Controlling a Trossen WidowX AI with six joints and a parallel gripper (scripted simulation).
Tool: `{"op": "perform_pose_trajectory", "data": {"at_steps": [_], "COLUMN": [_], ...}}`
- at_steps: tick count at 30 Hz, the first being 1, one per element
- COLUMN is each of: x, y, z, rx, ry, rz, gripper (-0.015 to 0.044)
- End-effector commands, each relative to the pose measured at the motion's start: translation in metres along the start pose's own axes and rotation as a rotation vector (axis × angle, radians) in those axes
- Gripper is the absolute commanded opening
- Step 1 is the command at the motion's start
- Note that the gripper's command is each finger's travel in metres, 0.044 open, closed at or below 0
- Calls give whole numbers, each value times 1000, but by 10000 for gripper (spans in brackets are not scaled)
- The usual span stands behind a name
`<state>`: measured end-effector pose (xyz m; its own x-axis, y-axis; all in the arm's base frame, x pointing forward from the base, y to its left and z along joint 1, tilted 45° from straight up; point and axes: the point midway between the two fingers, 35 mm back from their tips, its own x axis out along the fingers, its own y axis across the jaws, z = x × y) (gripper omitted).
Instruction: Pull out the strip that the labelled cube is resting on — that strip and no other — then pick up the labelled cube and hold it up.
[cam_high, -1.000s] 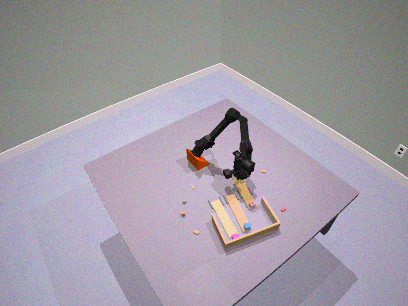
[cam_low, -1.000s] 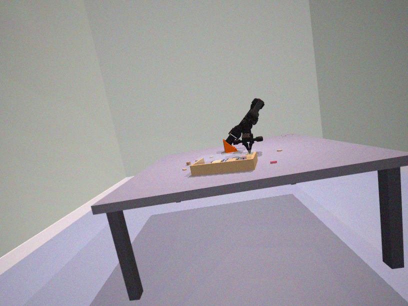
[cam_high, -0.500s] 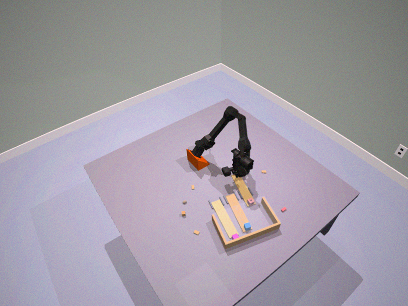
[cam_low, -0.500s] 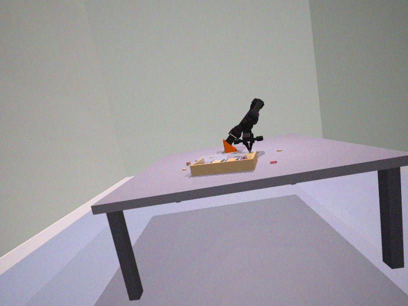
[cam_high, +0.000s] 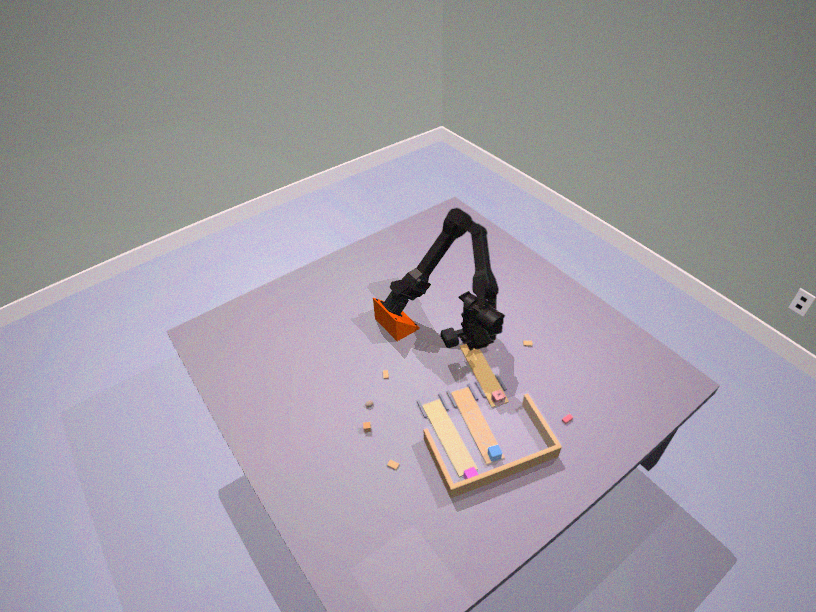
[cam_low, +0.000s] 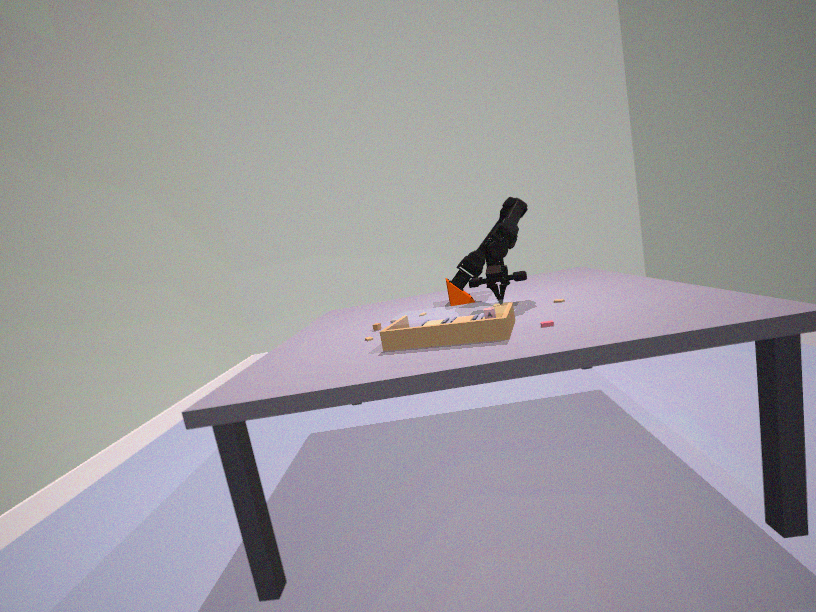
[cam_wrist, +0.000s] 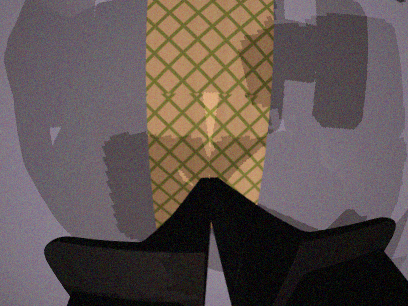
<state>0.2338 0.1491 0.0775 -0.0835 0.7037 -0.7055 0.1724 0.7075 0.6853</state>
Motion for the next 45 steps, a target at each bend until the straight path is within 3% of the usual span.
{"op": "perform_pose_trajectory", "data": {"at_steps": [1,8,13,17,34,45], "x": [5,5,-39,-41,-41,-43], "y": [-2,-2,0,0,1,2], "z": [-12,-17,-8,-8,54,91], "rx": [9,9,8,9,-117,-119], "ry": [24,24,22,23,21,20], "rz": [-2,-2,-5,-4,-3,-3], "gripper": [0,0,0,0,440,440]}}
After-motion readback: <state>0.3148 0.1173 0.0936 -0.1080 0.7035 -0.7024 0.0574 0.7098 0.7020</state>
